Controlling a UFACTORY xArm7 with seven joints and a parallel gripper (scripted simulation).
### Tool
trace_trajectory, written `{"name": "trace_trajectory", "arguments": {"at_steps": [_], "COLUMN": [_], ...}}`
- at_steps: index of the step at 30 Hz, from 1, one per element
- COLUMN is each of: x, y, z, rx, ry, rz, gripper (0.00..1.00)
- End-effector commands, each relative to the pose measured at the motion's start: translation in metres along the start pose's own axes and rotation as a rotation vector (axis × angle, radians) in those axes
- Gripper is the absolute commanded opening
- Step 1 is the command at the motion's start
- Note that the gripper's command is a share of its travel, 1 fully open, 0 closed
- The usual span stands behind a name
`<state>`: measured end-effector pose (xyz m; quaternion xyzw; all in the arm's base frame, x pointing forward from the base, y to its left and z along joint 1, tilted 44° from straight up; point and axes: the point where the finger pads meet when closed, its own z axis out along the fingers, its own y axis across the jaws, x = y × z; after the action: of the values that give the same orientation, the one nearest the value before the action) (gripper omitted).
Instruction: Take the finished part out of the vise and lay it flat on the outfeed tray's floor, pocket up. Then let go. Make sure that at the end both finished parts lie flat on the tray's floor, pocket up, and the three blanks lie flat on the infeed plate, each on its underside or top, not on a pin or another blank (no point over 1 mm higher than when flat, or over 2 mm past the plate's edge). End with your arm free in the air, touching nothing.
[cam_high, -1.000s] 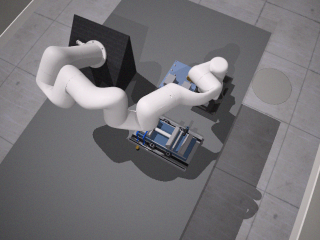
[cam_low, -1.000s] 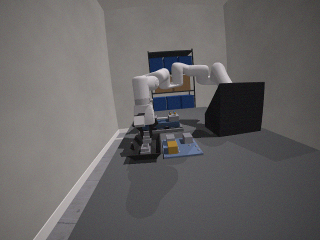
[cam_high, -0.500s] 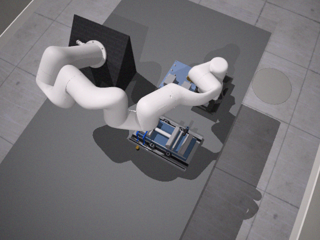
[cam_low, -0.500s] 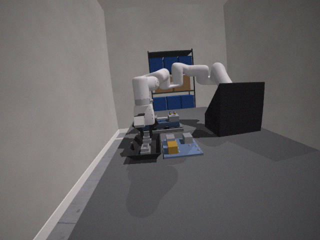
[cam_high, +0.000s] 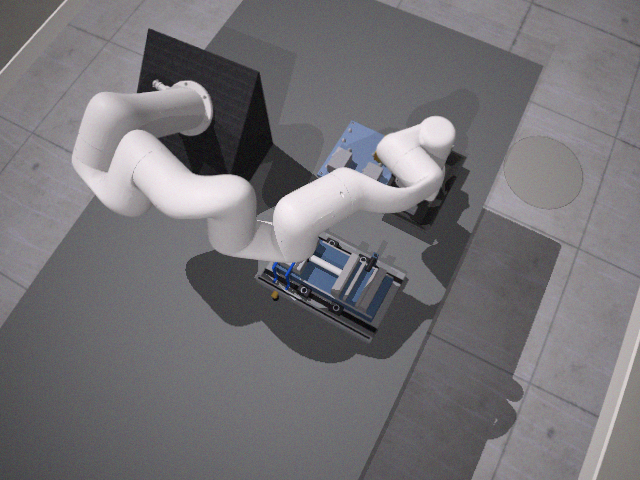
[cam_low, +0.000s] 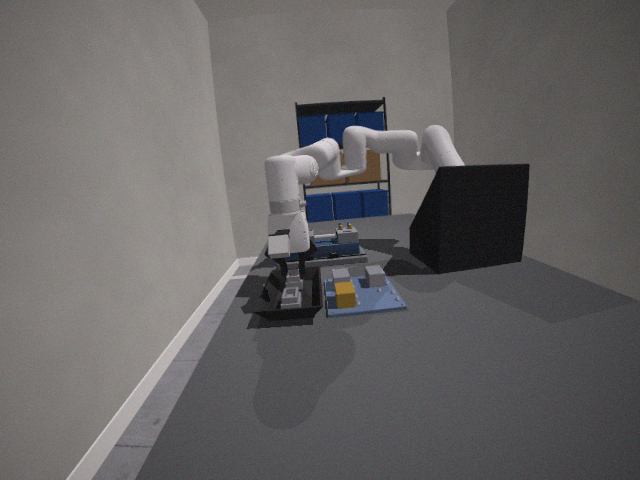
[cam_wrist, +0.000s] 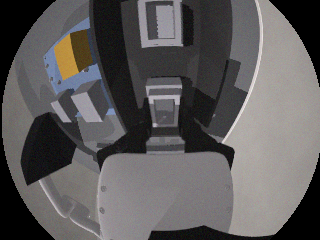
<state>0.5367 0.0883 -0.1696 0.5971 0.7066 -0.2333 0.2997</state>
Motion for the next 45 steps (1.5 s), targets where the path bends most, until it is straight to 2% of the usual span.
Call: {"name": "trace_trajectory", "arguments": {"at_steps": [1,29,30,45], "x": [0.0012,0.0012,0.0012,0.0012], "y": [0.0014,0.0015,0.0015,0.0015], "z": [-0.0006,0.0025,0.0025,0.0025], "rx": [-0.004,-0.004,-0.004,-0.004], "ry": [0.004,0.004,0.004,0.004], "rz": [0.000,0.000,0.000,0.000], "gripper": [0.00,0.00,0.69,0.69]}}
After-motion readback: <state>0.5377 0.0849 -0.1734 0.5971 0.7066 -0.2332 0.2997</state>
